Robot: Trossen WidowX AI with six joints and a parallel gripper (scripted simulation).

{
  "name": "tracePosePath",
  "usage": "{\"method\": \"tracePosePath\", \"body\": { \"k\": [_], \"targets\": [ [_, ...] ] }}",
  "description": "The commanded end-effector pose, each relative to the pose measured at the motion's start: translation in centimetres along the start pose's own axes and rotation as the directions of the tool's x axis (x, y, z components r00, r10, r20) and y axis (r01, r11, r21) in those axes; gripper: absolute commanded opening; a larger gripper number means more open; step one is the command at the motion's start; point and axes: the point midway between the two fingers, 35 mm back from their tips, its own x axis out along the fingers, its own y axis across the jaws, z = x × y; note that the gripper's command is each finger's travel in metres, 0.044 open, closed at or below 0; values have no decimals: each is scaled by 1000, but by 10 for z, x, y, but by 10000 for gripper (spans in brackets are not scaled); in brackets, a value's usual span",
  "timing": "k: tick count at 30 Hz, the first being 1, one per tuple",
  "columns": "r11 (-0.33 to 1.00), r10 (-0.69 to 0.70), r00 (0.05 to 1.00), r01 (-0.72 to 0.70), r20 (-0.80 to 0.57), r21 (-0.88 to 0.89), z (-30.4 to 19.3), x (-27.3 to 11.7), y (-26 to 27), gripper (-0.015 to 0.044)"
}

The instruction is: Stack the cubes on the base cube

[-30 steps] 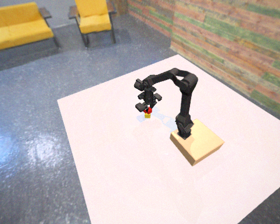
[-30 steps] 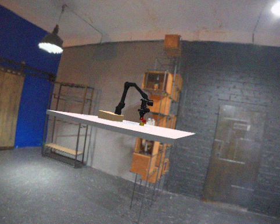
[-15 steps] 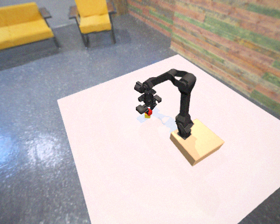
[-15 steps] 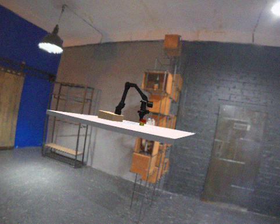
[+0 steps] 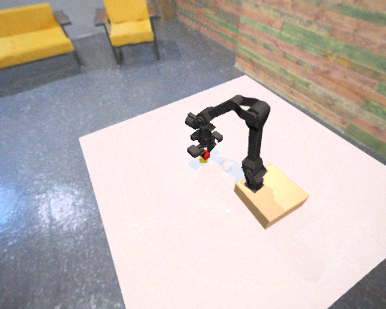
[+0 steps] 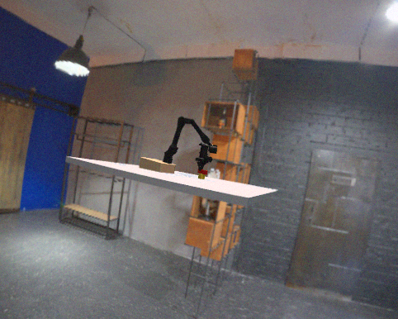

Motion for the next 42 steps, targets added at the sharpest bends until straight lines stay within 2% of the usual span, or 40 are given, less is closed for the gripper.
{"method": "tracePosePath", "body": {
  "k": [1,3,7,42],
  "targets": [
    [1000,-3,1000,3,-1,-7,-1,1,0,105],
    [1000,-3,1000,3,-1,-7,-1,1,0,105],
    [1000,-3,1000,3,-1,-7,-1,1,0,205],
    [1000,0,1000,0,0,0,0,-35,0,205]
  ]
}}
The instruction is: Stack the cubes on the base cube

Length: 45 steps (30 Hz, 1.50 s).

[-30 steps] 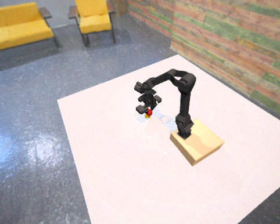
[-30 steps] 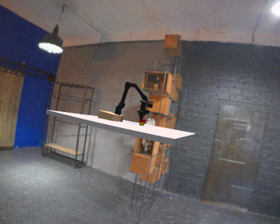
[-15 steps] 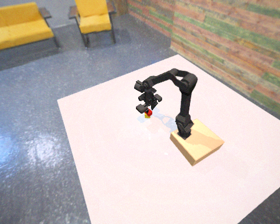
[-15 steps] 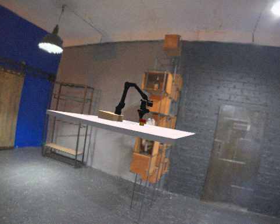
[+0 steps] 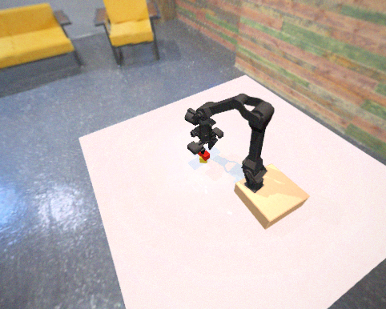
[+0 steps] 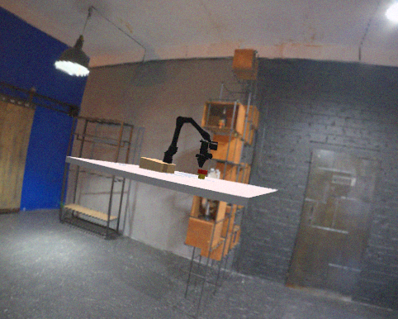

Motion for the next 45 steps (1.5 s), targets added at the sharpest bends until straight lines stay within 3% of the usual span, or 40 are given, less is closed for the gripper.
{"method": "tracePosePath", "body": {
  "k": [1,34,41,45],
  "targets": [
    [1000,2,1000,-3,16,4,4,-8,0,205],
    [1000,3,1000,-3,16,4,3,-36,1,205],
    [1000,0,1000,1,9,-15,1,-34,19,389],
    [999,1,1000,-1,18,-34,-1,-36,70,400]
  ]
}}
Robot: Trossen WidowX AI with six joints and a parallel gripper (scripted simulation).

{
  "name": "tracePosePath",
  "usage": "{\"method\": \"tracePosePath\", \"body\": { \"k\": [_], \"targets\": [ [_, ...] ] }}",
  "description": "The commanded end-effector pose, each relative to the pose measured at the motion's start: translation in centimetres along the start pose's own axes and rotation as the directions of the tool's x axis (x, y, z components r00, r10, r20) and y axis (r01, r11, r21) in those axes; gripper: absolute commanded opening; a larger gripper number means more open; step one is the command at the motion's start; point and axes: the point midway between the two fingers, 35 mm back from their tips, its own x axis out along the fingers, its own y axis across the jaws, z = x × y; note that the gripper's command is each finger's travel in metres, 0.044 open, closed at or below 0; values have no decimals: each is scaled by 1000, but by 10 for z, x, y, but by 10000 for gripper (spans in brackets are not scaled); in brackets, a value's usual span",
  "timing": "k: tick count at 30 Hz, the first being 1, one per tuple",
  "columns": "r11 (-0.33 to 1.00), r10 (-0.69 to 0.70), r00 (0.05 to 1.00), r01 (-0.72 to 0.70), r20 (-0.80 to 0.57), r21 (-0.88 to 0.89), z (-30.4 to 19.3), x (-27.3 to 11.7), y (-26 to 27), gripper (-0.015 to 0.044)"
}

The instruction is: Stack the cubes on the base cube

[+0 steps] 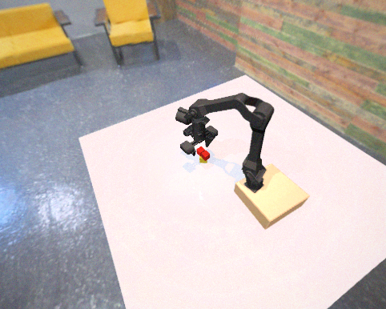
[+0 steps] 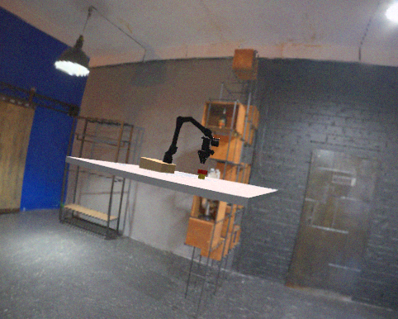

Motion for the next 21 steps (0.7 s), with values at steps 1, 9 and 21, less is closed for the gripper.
{"method": "tracePosePath", "body": {
  "k": [1,9,21],
  "targets": [
    [1000,7,1000,-7,11,-8,0,-3,43,400],
    [1000,15,1000,-15,-2,19,-8,-4,84,400],
    [1000,15,1000,-15,-2,19,-8,-4,84,400]
  ]
}}
